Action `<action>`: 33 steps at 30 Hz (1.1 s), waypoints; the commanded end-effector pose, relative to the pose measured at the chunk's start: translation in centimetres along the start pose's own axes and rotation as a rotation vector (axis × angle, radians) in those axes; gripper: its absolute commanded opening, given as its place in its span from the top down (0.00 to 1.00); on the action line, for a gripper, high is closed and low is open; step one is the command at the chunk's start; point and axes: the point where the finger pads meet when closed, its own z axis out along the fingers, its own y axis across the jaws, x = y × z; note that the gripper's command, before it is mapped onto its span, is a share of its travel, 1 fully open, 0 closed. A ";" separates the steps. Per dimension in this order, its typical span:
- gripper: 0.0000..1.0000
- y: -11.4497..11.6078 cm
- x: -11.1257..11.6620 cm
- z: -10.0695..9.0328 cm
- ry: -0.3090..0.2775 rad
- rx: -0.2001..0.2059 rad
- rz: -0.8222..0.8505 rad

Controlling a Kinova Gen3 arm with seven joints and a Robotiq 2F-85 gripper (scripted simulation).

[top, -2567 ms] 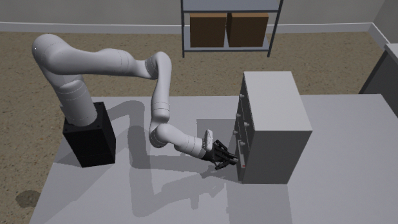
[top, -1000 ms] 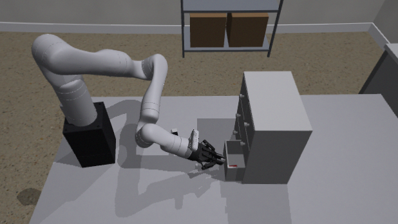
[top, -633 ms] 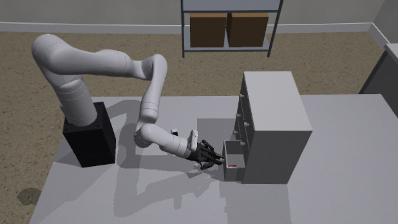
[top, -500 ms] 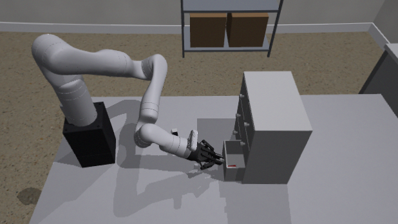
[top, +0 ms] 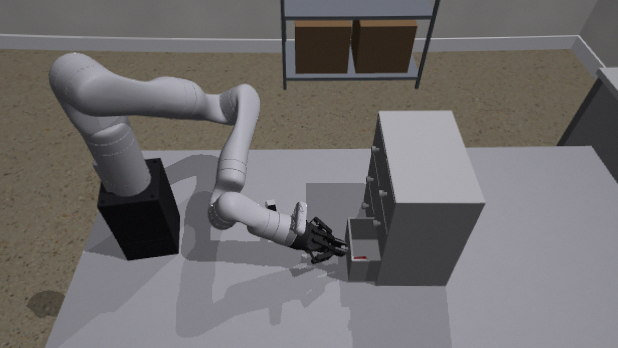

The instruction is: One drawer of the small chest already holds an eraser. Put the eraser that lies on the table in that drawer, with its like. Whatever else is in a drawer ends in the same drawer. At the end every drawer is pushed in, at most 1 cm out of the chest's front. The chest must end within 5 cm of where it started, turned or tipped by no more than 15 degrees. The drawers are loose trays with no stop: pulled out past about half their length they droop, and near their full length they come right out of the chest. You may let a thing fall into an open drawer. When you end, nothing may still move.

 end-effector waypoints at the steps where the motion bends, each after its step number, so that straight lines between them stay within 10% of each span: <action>1: 0.79 0.0 0.0 0.0 0.000 0.000 0.000; 19: 0.67 0.0 -0.2 -0.4 0.000 0.000 0.000; 33: 0.67 0.0 -2.5 -4.3 0.000 0.000 0.000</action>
